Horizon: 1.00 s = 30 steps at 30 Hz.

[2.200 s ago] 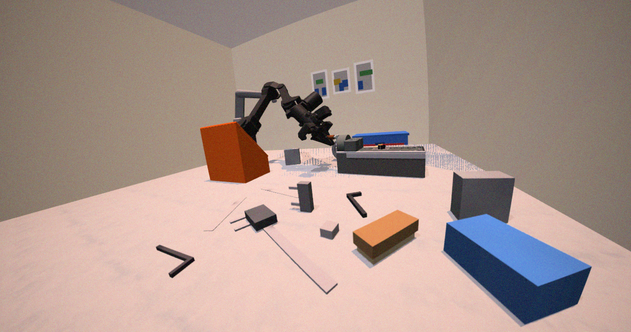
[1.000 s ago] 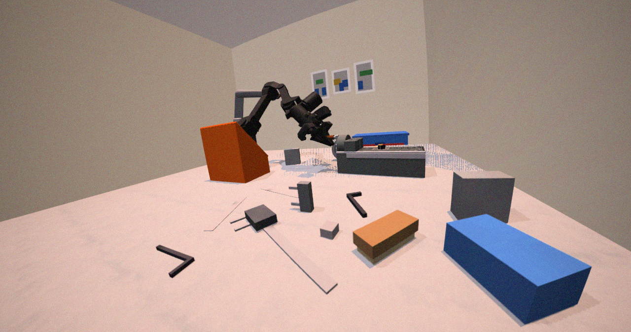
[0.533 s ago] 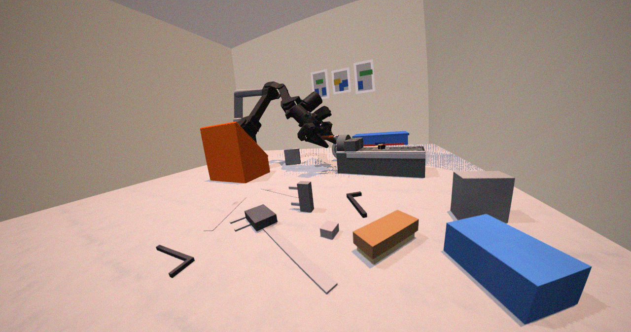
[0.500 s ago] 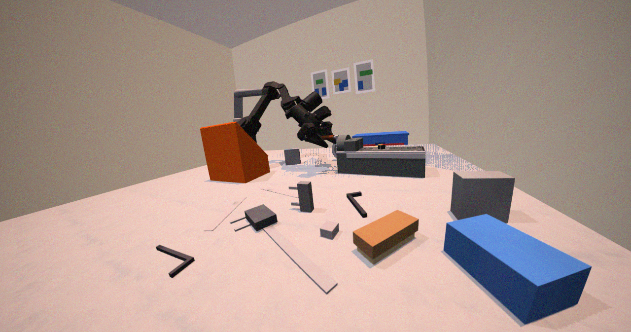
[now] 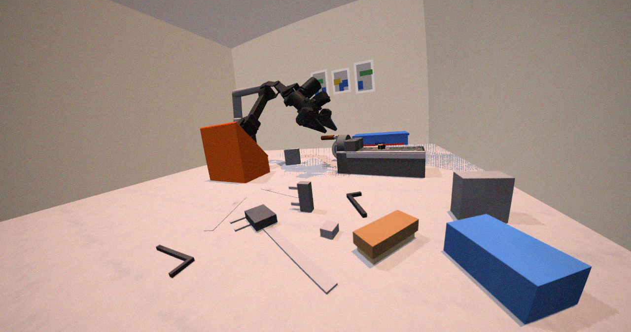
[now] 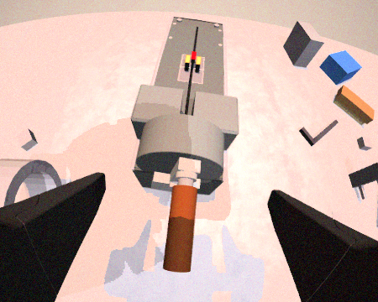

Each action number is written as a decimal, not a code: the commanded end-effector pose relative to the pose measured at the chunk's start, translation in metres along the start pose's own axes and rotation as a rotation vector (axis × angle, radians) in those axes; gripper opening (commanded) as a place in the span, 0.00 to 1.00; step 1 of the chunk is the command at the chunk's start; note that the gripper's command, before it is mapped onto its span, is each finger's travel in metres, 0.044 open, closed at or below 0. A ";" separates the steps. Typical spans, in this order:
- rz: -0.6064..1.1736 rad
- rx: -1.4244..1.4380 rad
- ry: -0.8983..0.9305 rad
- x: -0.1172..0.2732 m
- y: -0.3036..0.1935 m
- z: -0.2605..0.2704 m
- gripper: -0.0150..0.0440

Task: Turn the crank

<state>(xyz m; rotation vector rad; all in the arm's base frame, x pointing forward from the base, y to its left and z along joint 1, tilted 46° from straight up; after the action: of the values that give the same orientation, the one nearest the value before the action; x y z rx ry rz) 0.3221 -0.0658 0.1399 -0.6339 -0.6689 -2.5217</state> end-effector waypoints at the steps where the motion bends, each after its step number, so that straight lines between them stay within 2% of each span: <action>1: -0.005 0.006 0.001 0.013 0.015 0.002 1.00; 6: -0.004 0.002 -0.002 0.034 0.036 0.005 1.00; 10: 0.000 0.002 0.002 0.036 0.041 0.006 1.00; 30: 0.090 0.051 0.137 -0.031 0.120 0.001 1.00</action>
<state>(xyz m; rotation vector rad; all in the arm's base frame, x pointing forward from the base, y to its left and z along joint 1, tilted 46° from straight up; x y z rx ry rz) 0.3941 -0.1418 0.1734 -0.4885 -0.6499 -2.4528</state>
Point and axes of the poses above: the point midway between the two fingers, 35 mm back from their tips, its own x axis back along the fingers, its own z axis across the jaws, y = z × x, the point moved 6 cm from there along x, back along the fingers, and after that the axes turned 8 degrees about -x, right-handed, at the moved point
